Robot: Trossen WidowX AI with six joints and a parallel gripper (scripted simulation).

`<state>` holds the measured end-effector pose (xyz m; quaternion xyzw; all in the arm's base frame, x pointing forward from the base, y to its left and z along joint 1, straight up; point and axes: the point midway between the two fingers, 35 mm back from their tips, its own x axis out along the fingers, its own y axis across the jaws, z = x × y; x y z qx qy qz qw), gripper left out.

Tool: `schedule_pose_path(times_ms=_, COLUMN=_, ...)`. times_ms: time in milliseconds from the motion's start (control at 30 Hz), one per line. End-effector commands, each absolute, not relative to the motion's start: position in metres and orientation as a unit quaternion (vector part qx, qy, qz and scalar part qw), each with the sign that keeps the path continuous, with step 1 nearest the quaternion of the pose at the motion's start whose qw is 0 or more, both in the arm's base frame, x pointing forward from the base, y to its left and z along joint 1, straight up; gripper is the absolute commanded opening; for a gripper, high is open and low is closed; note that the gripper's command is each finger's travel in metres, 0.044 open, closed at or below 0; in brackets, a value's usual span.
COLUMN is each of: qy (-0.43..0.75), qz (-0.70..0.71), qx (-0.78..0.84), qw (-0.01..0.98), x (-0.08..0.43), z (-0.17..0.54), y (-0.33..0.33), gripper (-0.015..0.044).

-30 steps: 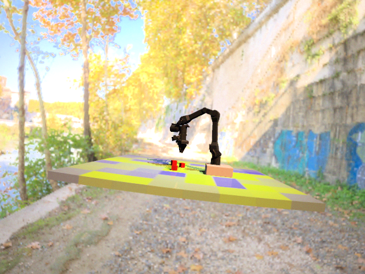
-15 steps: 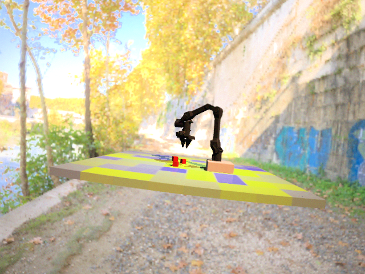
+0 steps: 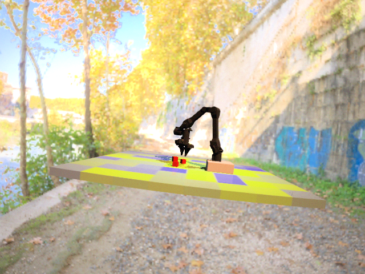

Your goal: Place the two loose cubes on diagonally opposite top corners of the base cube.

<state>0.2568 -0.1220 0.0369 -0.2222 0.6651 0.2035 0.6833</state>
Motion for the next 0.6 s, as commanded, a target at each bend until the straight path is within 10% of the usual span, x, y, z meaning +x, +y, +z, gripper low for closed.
schedule_pose_path(times_ms=0, qy=0.668, qz=0.209, qx=-0.219, qw=0.68, x=0.254, z=0.026, y=-0.121, gripper=0.0265)
schedule_pose_path(times_ms=567, qy=0.668, qz=0.209, qx=-0.219, qw=0.68, x=0.255, z=0.002, y=-0.121, gripper=0.0265)
